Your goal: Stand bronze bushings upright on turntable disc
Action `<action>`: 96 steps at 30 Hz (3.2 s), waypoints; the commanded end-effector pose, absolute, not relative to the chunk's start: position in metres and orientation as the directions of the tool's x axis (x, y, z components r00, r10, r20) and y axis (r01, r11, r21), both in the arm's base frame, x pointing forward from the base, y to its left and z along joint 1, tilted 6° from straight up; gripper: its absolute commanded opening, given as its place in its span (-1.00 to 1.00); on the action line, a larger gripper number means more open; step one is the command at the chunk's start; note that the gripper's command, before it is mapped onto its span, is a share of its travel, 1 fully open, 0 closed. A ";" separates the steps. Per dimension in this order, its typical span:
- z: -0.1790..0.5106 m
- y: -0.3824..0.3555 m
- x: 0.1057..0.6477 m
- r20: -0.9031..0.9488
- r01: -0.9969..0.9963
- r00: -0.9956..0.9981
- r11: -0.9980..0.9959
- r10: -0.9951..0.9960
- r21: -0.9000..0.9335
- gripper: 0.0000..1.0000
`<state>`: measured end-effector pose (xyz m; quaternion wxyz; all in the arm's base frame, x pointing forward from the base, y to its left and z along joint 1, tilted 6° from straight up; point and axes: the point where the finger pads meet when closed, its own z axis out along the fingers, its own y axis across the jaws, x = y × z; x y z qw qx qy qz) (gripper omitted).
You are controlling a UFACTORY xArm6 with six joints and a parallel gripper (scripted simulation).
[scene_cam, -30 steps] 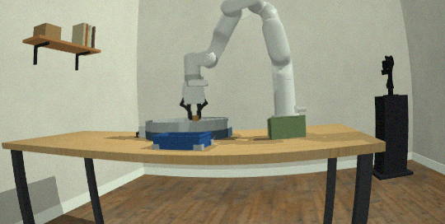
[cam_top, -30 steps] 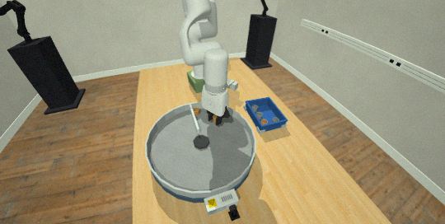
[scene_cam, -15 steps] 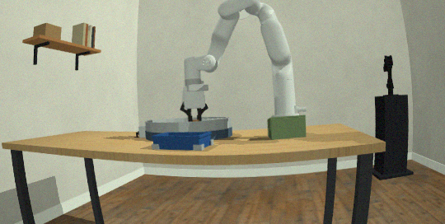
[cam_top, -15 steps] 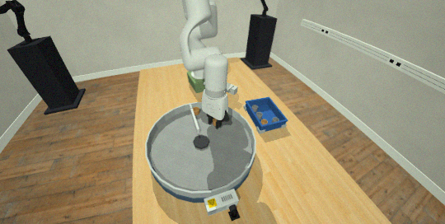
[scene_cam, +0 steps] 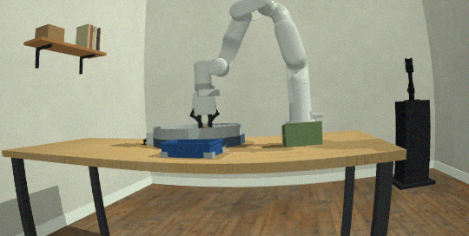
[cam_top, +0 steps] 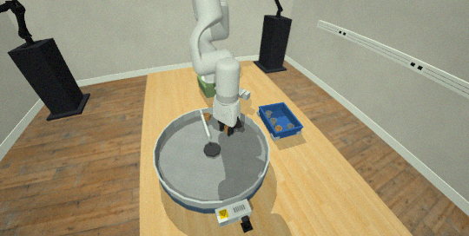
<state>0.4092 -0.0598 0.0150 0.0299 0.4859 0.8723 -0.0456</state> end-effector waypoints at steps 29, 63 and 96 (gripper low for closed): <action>0.011 -0.061 0.411 -0.099 0.850 -0.526 0.524 0.845 -0.047 -1.00; 0.010 -0.061 0.411 -0.099 0.850 -0.526 0.524 0.845 -0.047 -0.16; 0.057 -0.055 0.410 -0.099 0.850 -0.526 0.524 0.845 -0.047 -0.16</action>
